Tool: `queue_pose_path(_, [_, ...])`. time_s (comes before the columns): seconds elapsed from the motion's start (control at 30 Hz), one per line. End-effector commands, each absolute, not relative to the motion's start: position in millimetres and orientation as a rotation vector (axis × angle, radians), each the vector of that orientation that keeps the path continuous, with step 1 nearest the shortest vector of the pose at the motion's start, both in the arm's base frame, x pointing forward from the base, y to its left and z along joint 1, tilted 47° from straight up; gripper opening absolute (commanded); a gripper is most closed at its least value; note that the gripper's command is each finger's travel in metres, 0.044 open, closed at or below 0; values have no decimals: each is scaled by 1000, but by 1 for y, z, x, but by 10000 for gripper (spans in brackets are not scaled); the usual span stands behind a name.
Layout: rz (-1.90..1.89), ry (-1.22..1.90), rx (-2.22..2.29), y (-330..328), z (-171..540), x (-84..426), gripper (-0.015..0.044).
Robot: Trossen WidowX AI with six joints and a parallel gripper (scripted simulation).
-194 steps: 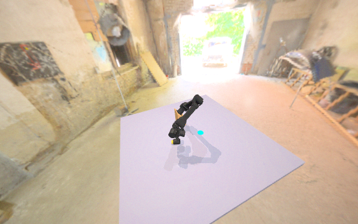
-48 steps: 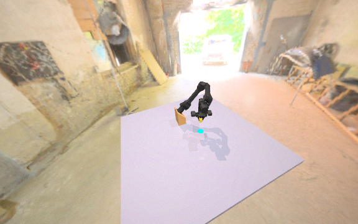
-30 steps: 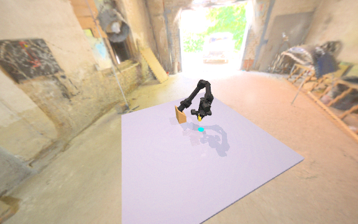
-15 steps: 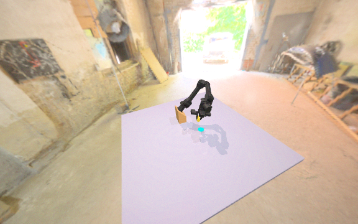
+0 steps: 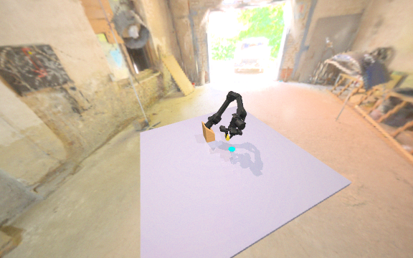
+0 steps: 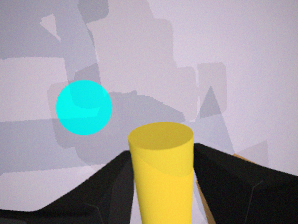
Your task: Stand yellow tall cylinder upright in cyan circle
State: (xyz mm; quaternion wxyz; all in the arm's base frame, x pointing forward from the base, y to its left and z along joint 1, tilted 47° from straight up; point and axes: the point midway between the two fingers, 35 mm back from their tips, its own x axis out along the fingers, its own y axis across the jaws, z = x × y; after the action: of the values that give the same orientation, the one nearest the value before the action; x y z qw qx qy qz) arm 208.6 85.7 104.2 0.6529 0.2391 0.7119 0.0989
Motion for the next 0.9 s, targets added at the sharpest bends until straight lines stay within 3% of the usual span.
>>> queue_pose_path(0.0, [200,1605,524,85,102,208,105])
queue_pose_path(0.87, [84,1536,410,84,90,204,105])
